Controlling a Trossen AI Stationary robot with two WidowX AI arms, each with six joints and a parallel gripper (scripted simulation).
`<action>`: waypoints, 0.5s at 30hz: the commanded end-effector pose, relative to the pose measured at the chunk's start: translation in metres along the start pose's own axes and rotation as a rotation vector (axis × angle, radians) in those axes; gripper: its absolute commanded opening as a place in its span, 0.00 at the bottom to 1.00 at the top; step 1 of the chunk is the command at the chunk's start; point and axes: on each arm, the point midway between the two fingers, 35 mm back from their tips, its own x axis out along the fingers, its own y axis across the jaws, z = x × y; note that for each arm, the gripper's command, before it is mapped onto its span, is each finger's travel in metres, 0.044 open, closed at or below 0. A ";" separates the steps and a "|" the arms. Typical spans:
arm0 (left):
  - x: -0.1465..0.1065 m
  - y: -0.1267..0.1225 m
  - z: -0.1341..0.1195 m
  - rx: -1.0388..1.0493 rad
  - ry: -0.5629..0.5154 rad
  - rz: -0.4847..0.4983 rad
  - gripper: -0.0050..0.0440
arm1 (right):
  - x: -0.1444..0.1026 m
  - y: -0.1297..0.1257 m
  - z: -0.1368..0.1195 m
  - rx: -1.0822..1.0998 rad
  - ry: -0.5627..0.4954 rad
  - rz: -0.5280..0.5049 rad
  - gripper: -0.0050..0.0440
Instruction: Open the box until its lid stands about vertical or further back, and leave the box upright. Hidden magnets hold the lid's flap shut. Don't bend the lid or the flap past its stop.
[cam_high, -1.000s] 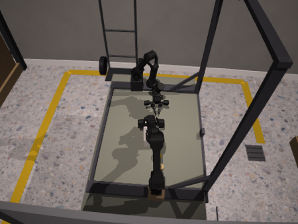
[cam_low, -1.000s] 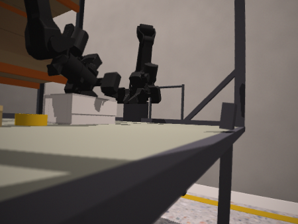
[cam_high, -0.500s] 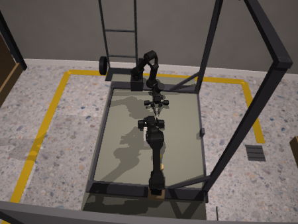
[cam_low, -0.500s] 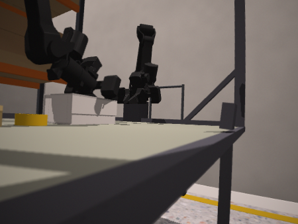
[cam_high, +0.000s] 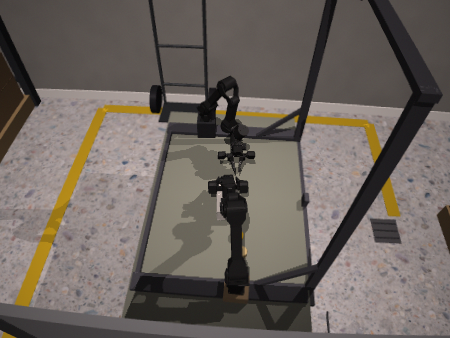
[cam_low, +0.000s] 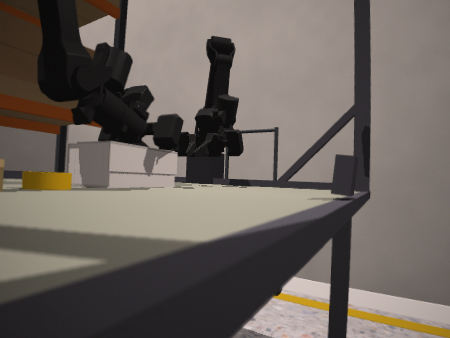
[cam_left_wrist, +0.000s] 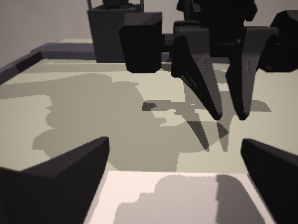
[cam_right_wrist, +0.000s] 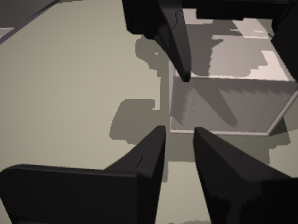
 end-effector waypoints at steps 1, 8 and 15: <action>0.003 0.000 -0.015 0.000 0.031 -0.002 0.91 | 0.001 0.003 0.003 0.007 -0.011 0.003 0.27; 0.005 0.000 -0.022 0.000 0.033 -0.002 0.91 | 0.001 0.003 0.003 0.007 -0.011 0.003 0.27; 0.007 0.000 -0.029 -0.001 0.033 -0.002 0.91 | 0.001 0.003 0.003 0.007 -0.011 0.003 0.27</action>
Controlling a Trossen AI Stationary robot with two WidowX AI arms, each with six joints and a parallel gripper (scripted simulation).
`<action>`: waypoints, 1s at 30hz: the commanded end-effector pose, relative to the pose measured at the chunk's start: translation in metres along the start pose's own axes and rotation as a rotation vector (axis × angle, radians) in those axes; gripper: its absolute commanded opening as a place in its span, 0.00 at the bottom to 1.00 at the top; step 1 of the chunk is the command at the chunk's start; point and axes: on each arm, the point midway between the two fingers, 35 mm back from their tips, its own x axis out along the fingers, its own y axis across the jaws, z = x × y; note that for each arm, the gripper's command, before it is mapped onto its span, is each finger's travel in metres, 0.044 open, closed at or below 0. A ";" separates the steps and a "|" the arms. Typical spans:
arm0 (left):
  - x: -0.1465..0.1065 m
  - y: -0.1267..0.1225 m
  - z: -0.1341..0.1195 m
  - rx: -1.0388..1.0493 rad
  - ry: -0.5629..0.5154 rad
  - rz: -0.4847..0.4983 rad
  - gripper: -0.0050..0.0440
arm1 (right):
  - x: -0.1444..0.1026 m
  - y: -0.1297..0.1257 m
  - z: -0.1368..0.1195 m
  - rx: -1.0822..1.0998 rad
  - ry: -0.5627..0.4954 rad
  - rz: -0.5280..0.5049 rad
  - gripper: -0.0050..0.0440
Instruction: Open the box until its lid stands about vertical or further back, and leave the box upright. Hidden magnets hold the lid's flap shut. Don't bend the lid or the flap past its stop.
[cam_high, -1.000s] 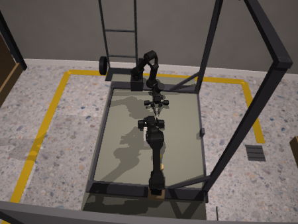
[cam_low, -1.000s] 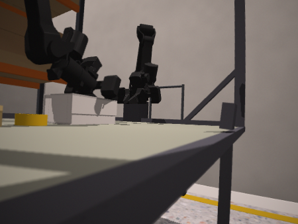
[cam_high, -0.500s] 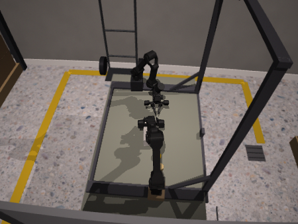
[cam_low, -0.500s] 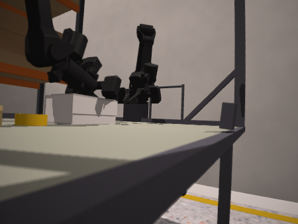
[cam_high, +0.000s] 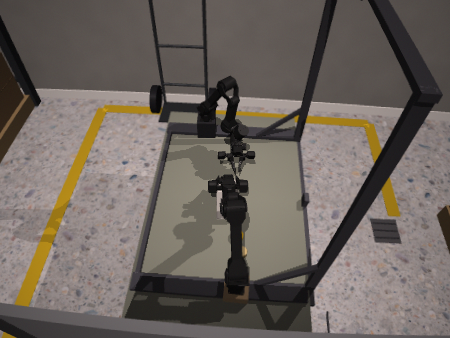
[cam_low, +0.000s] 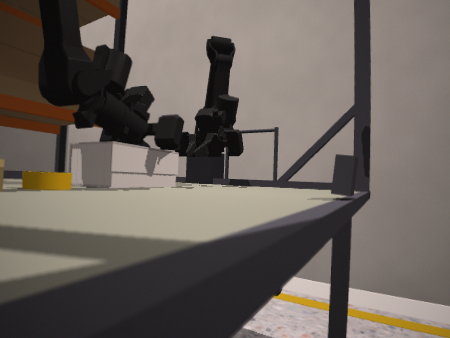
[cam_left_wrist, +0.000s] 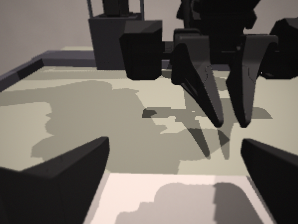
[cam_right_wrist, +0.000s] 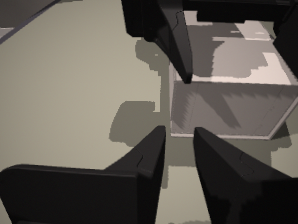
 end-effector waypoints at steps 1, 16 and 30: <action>0.003 0.000 -0.032 -0.002 0.070 -0.003 0.91 | 0.001 0.003 0.003 0.007 -0.011 0.003 0.27; 0.000 -0.001 -0.027 -0.002 0.064 -0.003 0.91 | 0.001 0.003 0.003 0.007 -0.011 0.003 0.27; 0.002 0.000 -0.022 -0.002 0.055 -0.002 0.91 | 0.001 0.003 0.003 0.007 -0.012 0.003 0.27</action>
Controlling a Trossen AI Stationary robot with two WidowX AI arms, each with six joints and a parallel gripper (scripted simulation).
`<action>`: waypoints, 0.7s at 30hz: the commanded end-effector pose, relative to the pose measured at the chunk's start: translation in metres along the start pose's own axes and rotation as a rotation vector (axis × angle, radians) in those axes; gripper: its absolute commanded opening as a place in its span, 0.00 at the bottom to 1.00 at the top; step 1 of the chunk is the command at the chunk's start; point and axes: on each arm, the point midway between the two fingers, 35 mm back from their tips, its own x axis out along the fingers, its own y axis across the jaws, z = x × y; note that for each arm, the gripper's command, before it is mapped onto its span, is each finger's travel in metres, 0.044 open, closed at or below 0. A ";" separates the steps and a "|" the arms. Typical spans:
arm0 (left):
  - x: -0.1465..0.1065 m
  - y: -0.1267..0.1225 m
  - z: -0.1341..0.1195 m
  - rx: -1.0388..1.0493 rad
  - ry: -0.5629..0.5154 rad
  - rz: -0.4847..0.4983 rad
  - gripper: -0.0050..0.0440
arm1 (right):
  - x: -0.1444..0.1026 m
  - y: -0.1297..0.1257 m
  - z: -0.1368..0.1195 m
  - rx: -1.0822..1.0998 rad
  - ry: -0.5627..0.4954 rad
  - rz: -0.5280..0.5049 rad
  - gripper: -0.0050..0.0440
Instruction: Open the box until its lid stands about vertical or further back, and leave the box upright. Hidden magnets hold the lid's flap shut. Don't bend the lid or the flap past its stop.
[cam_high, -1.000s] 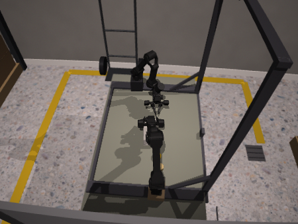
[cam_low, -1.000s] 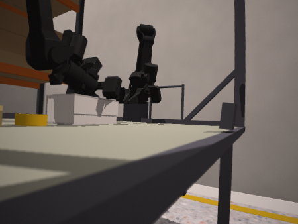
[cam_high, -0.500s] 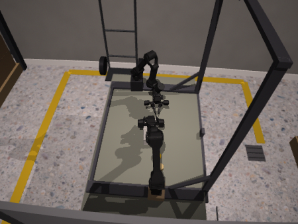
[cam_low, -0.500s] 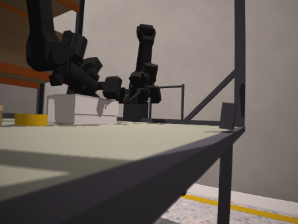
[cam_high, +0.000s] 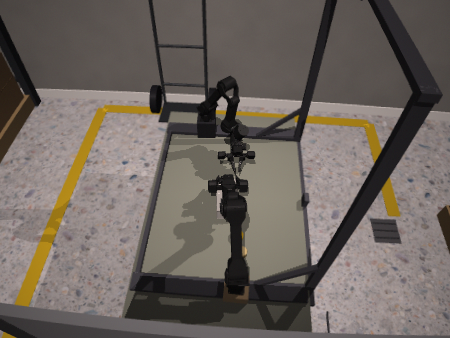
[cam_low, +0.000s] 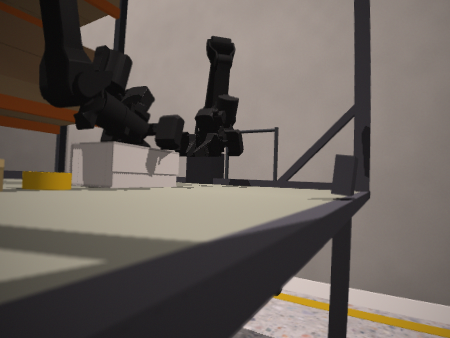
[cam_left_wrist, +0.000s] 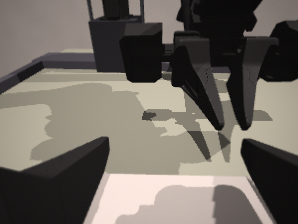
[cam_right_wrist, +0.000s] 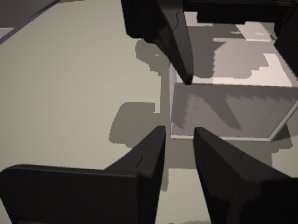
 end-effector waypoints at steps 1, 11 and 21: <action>0.000 0.000 -0.023 -0.003 0.065 -0.002 0.91 | 0.003 0.003 0.003 0.008 -0.016 0.003 0.27; 0.000 0.000 -0.023 -0.003 0.065 -0.002 0.91 | 0.050 0.003 -0.006 0.041 -0.123 0.006 0.27; 0.000 0.000 -0.023 -0.003 0.065 -0.002 0.91 | 0.058 0.002 -0.006 0.053 -0.158 0.008 0.27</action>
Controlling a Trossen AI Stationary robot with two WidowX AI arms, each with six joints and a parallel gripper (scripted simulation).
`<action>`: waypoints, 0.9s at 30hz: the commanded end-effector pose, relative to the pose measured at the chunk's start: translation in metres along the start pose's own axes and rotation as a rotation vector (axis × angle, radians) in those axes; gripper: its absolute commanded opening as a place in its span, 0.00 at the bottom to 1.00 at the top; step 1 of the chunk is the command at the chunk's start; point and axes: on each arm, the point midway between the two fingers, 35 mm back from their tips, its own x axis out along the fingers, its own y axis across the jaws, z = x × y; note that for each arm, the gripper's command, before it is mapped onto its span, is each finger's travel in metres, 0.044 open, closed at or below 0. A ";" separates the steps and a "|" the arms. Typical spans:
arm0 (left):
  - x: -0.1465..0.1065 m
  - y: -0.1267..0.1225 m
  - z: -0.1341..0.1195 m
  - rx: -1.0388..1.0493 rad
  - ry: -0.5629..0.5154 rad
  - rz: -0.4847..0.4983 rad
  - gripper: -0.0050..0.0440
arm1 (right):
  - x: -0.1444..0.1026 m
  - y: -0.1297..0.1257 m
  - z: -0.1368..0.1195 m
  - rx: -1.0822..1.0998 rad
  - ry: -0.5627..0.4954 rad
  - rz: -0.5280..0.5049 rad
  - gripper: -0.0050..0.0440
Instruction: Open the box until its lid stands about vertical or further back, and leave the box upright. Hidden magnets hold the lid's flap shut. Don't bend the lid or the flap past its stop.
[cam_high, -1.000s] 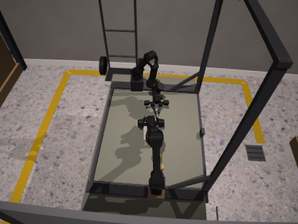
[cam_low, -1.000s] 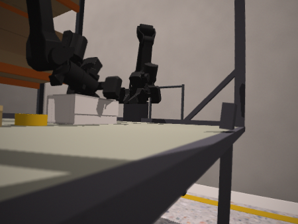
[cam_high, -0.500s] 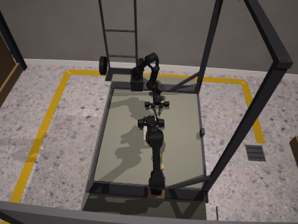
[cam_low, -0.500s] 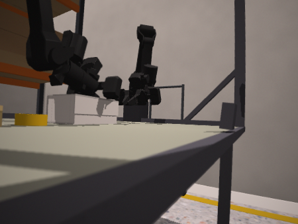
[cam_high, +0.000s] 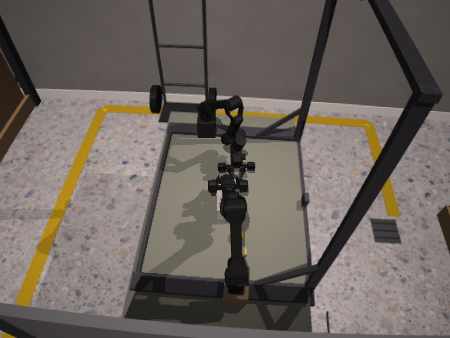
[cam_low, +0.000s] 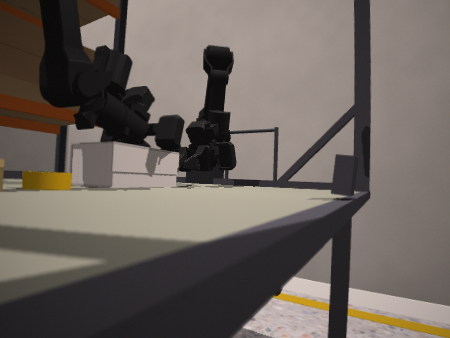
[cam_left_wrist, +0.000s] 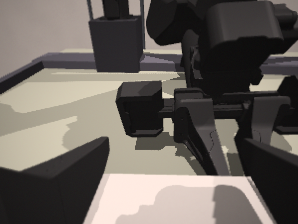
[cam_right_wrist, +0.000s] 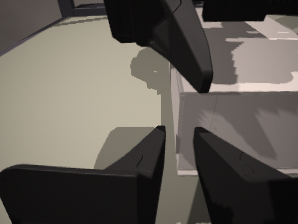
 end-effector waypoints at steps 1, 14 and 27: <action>0.000 0.000 -0.023 -0.003 0.065 -0.002 0.91 | 0.005 0.002 0.004 0.008 -0.025 0.008 0.27; 0.000 0.000 -0.023 -0.003 0.065 -0.002 0.91 | 0.004 0.002 0.004 0.009 -0.025 0.005 0.27; 0.000 0.000 -0.023 -0.003 0.065 -0.002 0.91 | 0.004 0.002 0.004 0.008 -0.024 0.007 0.26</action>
